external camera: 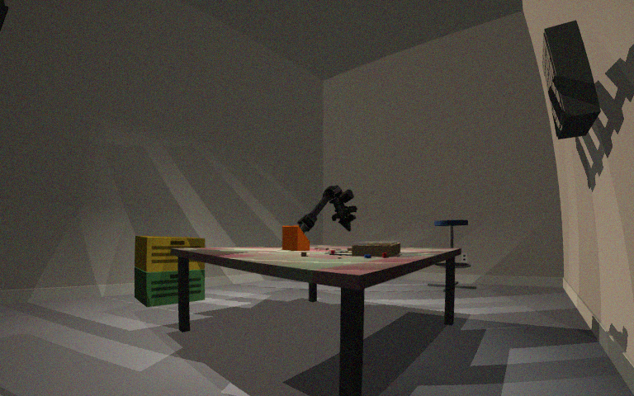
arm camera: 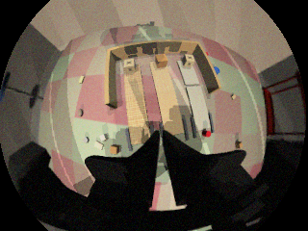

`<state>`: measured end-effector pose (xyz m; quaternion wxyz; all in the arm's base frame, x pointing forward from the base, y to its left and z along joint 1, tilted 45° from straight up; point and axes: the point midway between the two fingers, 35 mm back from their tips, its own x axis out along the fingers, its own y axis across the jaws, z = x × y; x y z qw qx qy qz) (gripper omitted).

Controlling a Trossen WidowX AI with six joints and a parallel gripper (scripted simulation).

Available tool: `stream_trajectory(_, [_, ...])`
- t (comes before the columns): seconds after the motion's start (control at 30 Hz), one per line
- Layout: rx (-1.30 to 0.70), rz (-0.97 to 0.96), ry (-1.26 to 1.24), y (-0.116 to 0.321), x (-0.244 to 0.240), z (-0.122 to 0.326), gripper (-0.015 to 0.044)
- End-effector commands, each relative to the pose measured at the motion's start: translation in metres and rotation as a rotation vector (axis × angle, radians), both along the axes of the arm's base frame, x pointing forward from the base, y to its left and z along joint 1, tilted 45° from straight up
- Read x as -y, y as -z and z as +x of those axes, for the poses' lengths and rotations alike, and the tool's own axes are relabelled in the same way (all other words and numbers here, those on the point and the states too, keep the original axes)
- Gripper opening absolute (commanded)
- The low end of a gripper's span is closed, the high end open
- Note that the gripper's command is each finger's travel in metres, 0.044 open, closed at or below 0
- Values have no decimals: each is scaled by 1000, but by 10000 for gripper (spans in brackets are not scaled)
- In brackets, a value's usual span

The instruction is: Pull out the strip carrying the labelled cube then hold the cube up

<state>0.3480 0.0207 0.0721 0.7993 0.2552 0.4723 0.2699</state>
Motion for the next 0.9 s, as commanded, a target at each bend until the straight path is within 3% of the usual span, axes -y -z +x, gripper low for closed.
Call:
stream_trajectory(0.0, [-196, -80, -407, 2, -60, -10, 0])
stream_trajectory(0.87, [-200, -82, -417, 13, -71, -9, 0])
